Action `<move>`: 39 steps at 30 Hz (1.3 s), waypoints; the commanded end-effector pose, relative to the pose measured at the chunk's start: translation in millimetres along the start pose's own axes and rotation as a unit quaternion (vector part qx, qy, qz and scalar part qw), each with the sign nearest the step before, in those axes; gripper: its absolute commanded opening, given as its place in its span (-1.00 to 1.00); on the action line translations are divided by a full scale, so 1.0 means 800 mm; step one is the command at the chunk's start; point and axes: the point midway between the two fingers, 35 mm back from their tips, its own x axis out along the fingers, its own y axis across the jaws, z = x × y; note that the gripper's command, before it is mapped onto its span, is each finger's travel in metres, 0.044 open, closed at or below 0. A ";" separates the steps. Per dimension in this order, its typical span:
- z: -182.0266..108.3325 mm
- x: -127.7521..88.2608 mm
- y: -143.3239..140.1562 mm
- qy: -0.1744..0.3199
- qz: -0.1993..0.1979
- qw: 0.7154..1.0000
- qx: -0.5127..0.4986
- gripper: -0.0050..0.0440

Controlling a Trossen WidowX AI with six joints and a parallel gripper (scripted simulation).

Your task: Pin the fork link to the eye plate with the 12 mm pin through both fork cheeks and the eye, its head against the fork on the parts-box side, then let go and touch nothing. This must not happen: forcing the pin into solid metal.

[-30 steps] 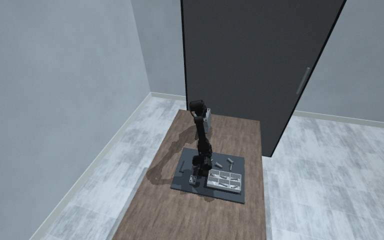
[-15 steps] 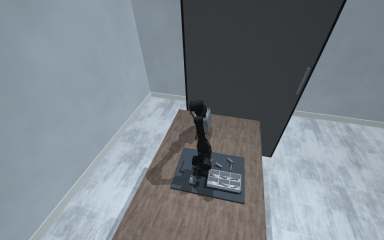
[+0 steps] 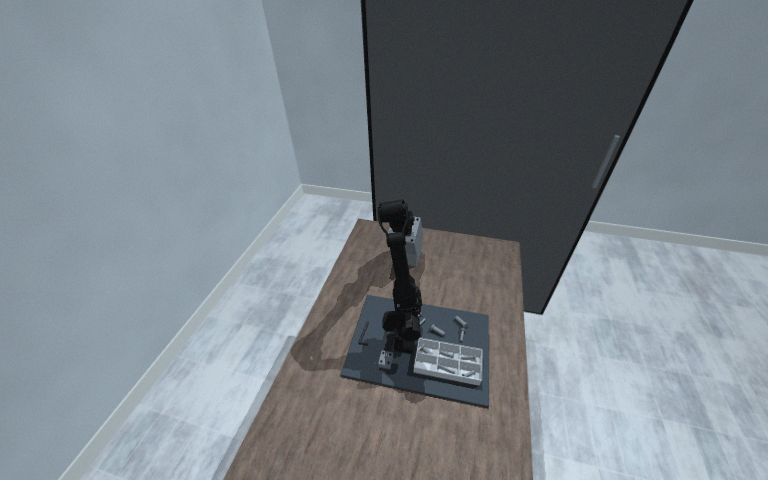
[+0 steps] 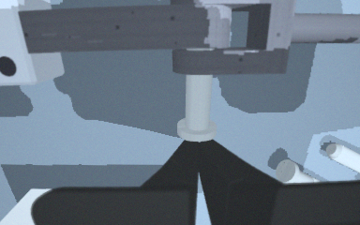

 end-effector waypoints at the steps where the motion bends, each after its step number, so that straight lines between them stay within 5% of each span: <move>1: 0.004 0.000 -0.001 0.000 -0.001 1.000 0.000 -0.80; 39: 0.019 0.000 -0.001 0.000 -0.001 1.000 0.000 -0.80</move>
